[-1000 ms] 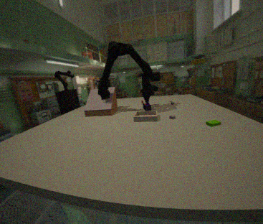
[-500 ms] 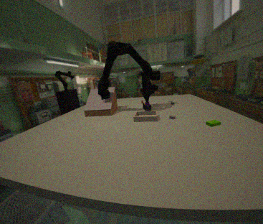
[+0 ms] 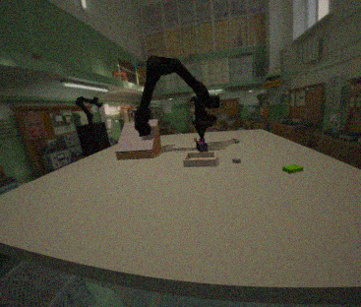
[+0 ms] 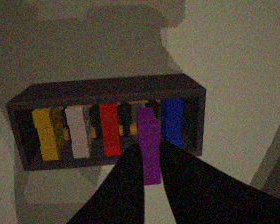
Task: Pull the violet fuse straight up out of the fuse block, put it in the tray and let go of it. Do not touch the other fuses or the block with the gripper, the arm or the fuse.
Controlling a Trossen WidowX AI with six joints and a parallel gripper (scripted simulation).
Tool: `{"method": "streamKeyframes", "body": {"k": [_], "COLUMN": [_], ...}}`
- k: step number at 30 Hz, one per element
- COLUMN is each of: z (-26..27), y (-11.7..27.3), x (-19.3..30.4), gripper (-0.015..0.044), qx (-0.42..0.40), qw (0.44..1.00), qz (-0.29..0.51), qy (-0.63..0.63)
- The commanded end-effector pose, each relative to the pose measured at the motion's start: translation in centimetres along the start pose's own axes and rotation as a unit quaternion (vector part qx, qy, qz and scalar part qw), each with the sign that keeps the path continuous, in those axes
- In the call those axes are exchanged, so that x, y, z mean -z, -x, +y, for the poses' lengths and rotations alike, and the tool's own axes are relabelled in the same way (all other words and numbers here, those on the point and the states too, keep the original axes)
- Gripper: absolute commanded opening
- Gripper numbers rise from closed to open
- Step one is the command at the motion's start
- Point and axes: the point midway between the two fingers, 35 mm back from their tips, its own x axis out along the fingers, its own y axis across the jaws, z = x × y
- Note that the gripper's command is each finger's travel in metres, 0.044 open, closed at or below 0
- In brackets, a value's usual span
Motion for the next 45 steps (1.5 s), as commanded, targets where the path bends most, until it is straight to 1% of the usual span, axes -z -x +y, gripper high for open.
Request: {"method": "streamKeyframes", "body": {"k": [1,14,30,38,45], "z": [0.0,0.0,-0.1,-5.5,-10.7], "y": [0.2,0.8,3.1,3.1,3.1], "x": [0.0,0.0,0.0,0.5,1.8], "gripper": [0.0000,0.0000,0.0000,0.0000,0.0000], "qx": [-0.002,-0.002,-0.002,-0.009,-0.009], "qw": [1.000,1.000,1.000,1.000,1.000], "qz": [0.001,0.001,0.001,-0.001,-0.002], "qy": [-0.003,-0.002,-0.002,-0.001,-0.002]}}
